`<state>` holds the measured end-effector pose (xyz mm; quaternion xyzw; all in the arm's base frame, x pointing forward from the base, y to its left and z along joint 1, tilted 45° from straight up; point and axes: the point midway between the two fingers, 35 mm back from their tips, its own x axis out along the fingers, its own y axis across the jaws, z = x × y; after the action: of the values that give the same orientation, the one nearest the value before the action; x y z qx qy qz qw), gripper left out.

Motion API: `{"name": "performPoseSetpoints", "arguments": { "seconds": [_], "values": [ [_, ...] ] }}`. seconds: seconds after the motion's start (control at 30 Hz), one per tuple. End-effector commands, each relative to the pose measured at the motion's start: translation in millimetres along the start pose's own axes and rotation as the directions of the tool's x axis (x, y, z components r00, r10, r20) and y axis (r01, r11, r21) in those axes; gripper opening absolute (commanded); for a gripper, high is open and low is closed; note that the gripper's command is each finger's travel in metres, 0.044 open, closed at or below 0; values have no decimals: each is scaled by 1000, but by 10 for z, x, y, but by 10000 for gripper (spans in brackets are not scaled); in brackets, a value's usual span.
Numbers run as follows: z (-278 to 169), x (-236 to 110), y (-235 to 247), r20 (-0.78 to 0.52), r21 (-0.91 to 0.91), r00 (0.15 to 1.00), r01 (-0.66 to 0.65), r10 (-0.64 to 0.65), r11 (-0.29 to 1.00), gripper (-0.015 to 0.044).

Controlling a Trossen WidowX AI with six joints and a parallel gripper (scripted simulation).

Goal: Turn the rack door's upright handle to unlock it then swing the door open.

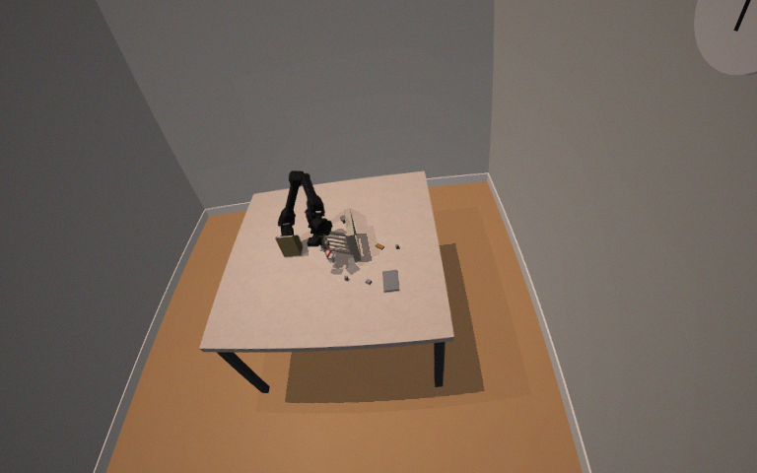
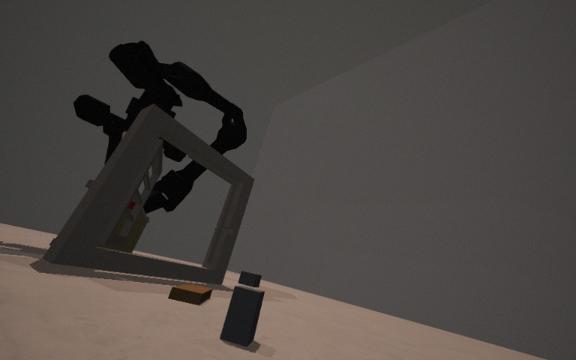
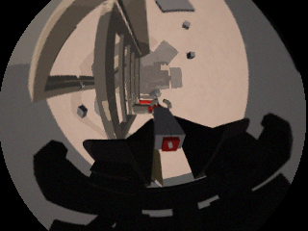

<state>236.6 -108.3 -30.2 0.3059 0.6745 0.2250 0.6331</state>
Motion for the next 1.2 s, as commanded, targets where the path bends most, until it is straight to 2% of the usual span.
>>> {"name": "performPoseSetpoints", "arguments": {
  "seconds": [0.0,0.83,1.17],
  "values": [
    [32,2,-117,-5,-98,1000,5,-5,995,22],
    [292,-7,-628,-3,-477,1000,6,-8,879,22],
    [307,-7,-650,-3,-493,1000,6,-8,870,22]
  ]
}}
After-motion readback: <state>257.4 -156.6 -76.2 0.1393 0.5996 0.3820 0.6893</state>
